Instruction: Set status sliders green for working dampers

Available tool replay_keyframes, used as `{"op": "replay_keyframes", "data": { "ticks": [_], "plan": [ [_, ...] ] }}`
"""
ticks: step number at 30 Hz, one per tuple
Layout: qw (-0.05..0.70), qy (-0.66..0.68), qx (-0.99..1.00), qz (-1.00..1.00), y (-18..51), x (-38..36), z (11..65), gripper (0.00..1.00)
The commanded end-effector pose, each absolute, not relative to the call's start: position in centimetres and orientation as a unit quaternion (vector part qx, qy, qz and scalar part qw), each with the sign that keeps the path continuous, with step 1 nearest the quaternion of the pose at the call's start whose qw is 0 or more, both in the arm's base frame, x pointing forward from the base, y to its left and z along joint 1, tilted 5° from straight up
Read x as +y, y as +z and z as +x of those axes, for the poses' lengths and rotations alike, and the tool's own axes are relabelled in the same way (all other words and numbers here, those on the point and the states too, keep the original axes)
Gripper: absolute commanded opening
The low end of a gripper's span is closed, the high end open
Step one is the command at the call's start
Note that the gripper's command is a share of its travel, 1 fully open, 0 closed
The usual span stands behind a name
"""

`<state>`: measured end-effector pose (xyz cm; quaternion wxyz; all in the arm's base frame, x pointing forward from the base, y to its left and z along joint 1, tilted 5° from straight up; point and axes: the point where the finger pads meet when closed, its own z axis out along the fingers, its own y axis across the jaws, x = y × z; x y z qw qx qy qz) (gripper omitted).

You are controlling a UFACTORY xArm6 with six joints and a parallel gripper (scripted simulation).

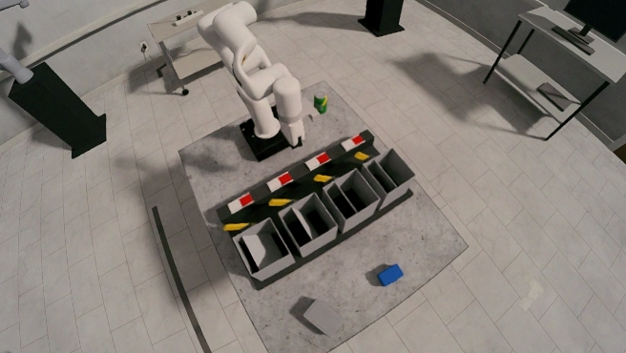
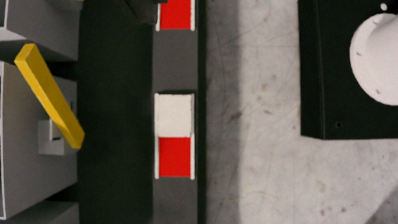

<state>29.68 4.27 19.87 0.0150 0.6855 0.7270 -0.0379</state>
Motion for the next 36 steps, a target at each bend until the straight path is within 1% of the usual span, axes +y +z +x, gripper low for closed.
{"op": "replay_keyframes", "data": {
  "ticks": [1, 36],
  "plan": [
    [0.016, -0.036, 0.727, 0.686, 19.3, 4.2, 29.8, 0.0],
    [0.016, -0.036, 0.727, 0.686, 10.3, 3.6, 29.5, 0.0]
  ]
}}
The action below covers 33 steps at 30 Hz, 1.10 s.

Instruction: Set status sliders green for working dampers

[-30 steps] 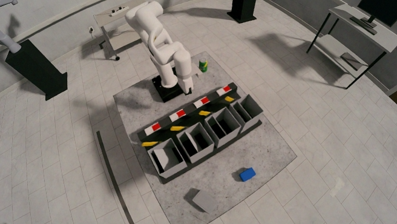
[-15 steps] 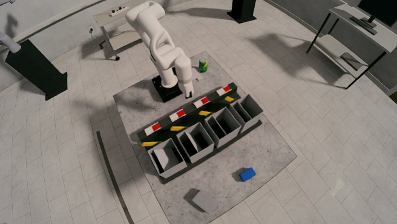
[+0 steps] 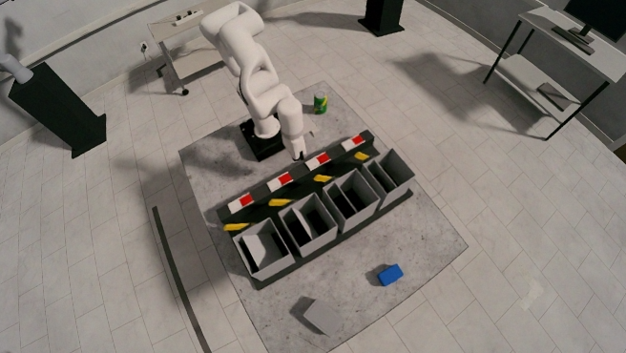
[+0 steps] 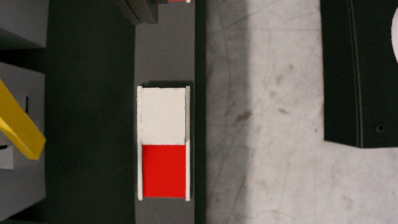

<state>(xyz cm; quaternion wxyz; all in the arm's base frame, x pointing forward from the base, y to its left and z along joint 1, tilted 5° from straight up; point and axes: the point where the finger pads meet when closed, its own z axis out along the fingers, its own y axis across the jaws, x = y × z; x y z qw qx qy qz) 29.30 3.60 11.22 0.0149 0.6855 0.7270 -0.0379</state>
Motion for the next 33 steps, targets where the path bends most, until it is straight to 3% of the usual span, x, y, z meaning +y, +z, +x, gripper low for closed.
{"op": "replay_keyframes", "data": {
  "ticks": [1, 33],
  "plan": [
    [0.016, -0.036, 0.727, 0.686, 10.18, 3.55, 29.49, 0.0],
    [0.016, -0.036, 0.727, 0.686, 9.33, 3.49, 29.47, 0.0]
  ]
}}
